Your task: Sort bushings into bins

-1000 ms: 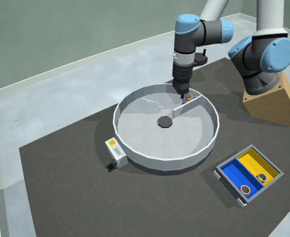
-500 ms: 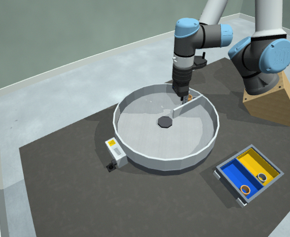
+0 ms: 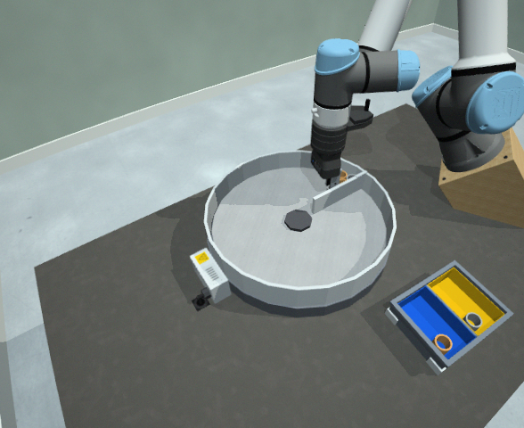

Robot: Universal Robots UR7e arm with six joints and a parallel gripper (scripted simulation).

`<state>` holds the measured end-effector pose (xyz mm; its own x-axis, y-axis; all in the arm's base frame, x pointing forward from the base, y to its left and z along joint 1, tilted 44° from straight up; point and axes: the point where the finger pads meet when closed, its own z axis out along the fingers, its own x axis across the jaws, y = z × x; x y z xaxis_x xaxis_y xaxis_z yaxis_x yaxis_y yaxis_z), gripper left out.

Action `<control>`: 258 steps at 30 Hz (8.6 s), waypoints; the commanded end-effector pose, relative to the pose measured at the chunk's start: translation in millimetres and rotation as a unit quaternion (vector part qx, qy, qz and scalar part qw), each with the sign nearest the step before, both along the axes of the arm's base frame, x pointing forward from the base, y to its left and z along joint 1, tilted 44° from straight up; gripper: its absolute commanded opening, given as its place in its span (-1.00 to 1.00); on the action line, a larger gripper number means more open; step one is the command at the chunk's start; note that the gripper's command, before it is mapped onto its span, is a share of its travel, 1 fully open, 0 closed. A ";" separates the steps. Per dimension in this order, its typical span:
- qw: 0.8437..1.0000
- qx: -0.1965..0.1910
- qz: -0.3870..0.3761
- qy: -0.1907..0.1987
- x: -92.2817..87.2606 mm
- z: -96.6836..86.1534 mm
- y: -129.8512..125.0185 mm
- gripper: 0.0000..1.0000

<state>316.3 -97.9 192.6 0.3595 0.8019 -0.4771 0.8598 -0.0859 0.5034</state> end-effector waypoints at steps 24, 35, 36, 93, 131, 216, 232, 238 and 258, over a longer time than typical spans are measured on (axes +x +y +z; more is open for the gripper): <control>1.000 0.000 0.000 -0.001 5.9 -10.9 -9.2 -0.21; 1.000 0.000 0.000 -0.001 5.8 -10.7 -9.1 -1.00; 1.000 -0.001 0.000 -0.001 5.8 -10.6 -9.3 -1.00; 1.000 -0.001 0.000 -0.001 4.6 -8.3 -7.7 -1.00; 1.000 0.000 0.000 -0.001 1.2 -1.5 -2.1 -1.00; 1.000 0.000 0.000 -0.001 -31.6 63.4 51.2 -1.00; 0.995 0.035 -0.070 -0.058 -28.1 29.2 94.4 -1.00; 0.995 0.037 -0.073 -0.061 -27.9 27.7 96.3 -1.00; 0.947 0.116 -0.230 -0.190 -20.4 -50.2 196.1 -1.00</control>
<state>292.3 80.4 156.0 0.7564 0.6442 -0.1134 0.5349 -0.5095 0.6740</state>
